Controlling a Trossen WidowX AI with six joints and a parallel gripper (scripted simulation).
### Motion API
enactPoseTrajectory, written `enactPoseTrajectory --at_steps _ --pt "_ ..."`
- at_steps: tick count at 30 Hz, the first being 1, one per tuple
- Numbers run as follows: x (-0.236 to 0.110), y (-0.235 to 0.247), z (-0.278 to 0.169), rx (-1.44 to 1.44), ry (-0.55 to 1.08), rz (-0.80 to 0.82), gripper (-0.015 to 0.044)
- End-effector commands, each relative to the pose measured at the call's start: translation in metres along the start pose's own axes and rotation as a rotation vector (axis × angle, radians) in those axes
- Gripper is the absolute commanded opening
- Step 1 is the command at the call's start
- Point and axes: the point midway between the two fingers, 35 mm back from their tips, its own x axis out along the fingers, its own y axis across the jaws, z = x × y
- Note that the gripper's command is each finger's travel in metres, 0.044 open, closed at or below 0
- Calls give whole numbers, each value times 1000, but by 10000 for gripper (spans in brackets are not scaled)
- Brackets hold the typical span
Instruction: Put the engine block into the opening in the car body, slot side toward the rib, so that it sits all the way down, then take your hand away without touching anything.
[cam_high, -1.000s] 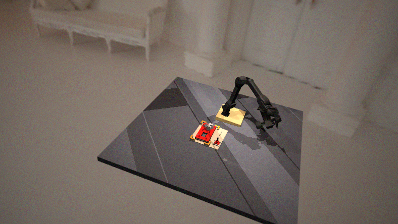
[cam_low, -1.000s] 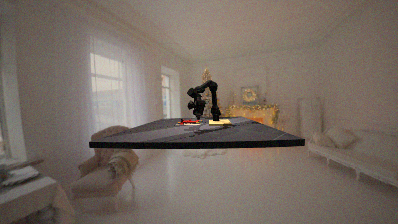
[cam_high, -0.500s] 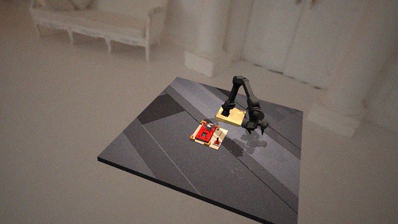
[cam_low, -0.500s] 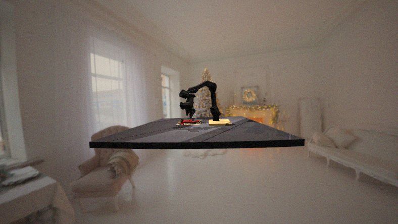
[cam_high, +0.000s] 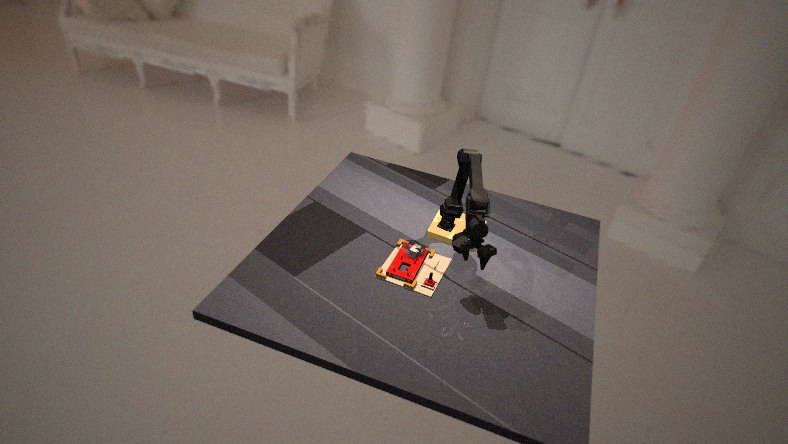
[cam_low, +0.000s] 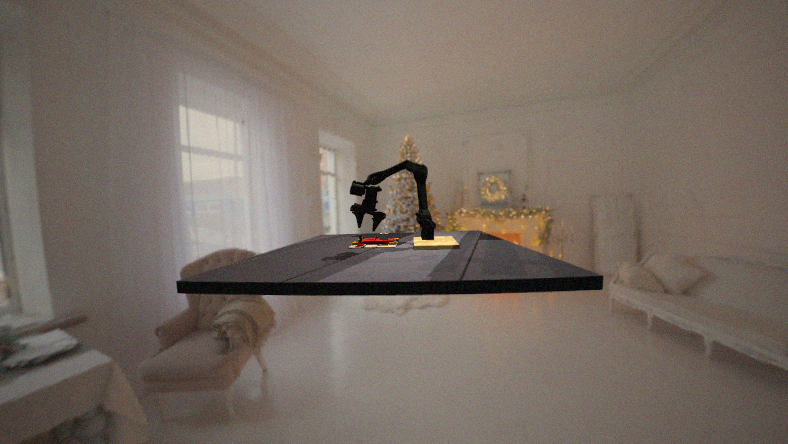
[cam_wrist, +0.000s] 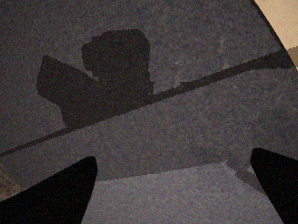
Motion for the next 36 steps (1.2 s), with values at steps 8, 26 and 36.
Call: enactPoseTrajectory --at_steps 8,26,36 --pt "-28 -56 56 291 -86 -57 440" --pt "-66 -160 101 846 -176 -179 440" --pt "-82 -203 103 1082 -208 -230 440"
